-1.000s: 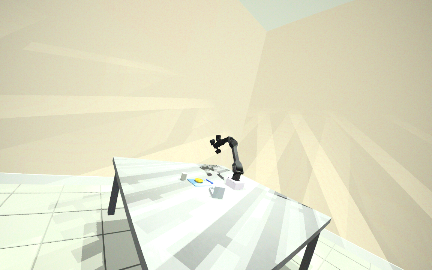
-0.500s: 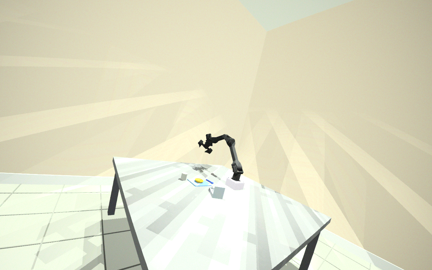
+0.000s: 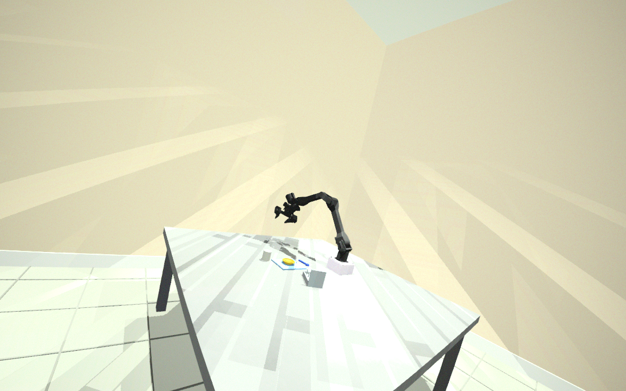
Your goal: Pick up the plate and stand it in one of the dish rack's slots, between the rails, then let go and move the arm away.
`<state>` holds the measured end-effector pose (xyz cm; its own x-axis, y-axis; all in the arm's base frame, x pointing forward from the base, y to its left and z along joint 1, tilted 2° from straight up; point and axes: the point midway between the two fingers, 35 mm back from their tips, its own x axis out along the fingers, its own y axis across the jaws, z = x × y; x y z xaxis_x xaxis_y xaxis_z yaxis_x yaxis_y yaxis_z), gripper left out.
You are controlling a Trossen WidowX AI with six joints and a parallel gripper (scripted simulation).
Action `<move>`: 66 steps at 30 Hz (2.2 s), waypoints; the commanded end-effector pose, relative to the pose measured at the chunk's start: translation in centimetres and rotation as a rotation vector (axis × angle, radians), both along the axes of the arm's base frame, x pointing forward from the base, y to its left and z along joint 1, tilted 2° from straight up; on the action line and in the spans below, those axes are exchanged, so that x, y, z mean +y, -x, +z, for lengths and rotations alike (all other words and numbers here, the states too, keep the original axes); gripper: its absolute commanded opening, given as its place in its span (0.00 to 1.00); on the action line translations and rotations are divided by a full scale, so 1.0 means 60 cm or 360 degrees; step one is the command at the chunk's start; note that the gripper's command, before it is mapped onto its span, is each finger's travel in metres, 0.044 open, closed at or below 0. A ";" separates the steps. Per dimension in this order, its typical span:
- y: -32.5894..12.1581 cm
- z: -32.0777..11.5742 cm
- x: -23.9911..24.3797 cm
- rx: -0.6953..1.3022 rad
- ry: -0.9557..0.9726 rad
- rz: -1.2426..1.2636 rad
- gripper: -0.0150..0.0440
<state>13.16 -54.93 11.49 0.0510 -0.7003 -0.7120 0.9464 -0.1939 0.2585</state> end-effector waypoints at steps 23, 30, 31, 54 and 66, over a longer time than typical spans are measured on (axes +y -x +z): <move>-0.274 -0.072 0.302 0.0496 -0.0404 0.1228 0.93; -0.309 -0.088 0.404 0.0638 -0.0493 0.1574 0.93; -0.312 -0.090 0.419 0.0659 -0.0505 0.1624 0.93; -0.302 -0.124 0.721 0.1133 -0.0726 0.2725 0.93; -0.295 -0.141 0.748 0.1177 -0.0755 0.2837 0.93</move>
<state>30.88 -10.19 3.45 0.0155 0.0102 -0.9998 -0.0016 0.9999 0.0101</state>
